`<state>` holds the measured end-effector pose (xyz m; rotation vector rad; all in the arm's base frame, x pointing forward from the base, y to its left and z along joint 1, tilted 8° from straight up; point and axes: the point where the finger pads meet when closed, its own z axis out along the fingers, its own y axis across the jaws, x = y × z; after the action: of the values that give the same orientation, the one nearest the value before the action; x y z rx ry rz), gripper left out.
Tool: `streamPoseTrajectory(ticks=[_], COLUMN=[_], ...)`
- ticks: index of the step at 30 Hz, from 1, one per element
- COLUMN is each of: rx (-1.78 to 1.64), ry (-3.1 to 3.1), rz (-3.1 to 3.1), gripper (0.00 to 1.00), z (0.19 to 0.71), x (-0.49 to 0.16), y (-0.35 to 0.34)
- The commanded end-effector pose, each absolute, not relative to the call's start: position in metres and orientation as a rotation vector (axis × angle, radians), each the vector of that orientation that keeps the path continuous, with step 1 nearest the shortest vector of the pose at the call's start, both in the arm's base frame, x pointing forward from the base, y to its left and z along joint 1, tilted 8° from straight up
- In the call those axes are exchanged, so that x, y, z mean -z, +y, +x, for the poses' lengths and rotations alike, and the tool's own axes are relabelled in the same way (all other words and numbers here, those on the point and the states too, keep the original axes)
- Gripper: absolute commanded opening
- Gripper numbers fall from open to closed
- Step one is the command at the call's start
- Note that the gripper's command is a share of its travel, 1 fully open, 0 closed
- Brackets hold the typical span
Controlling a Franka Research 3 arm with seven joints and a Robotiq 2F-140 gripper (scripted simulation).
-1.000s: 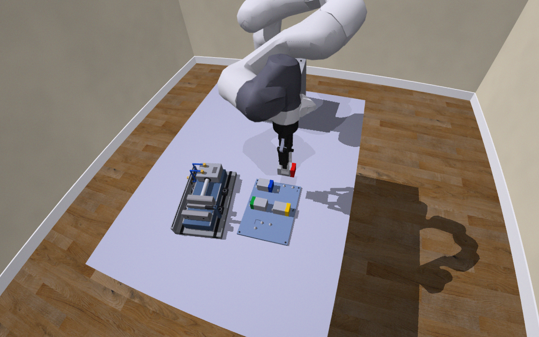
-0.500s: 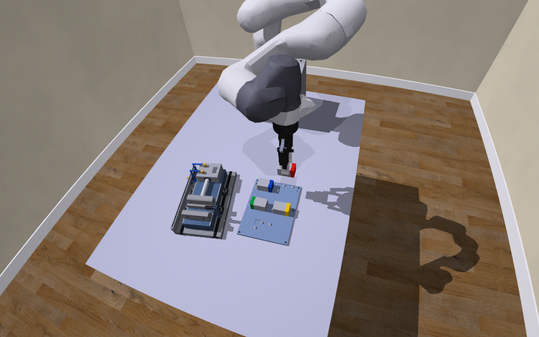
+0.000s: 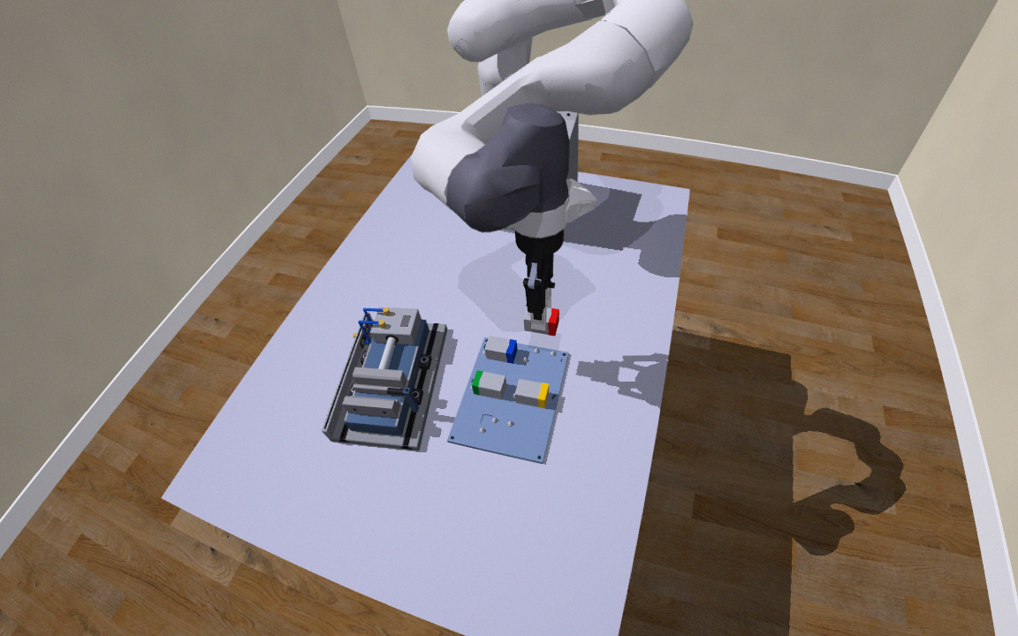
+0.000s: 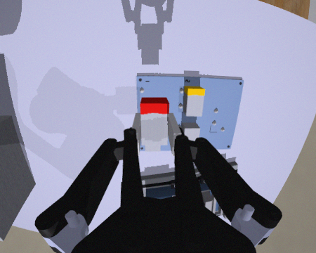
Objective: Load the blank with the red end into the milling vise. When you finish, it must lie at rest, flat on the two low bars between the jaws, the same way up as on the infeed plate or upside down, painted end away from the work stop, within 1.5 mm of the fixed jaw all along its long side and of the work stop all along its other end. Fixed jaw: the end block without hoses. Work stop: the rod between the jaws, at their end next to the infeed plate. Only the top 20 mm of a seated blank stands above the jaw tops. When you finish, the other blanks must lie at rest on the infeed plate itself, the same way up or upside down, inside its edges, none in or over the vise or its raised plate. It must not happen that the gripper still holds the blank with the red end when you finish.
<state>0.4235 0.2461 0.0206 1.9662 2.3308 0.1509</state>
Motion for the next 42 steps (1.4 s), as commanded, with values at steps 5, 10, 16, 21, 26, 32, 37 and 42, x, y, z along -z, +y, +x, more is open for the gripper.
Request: streamPoseTrajectory(ticks=[5, 10, 16, 21, 26, 32, 37, 42], rx=[-0.167, -0.167, -0.167, -0.178, -0.178, -0.178, -0.189, -0.191], ry=[2.101, 2.101, 2.101, 1.9, 1.9, 1.9, 1.743, 1.685], rz=[2.225, 2.225, 2.225, 2.411, 2.411, 2.411, 2.536, 2.578], gripper=[0.0, 0.0, 0.0, 0.0, 0.0, 0.0, 0.0, 0.0], z=[0.4241, 0.4241, 0.4241, 0.4242, 0.4242, 0.4242, 0.4241, 0.4241], x=[-0.0192, -0.0192, -0.0192, -0.0204, -0.0204, -0.0204, -0.0205, -0.021], y=[0.2465, 0.2465, 0.2465, 0.2474, 0.2474, 0.2474, 0.2473, 0.2476])
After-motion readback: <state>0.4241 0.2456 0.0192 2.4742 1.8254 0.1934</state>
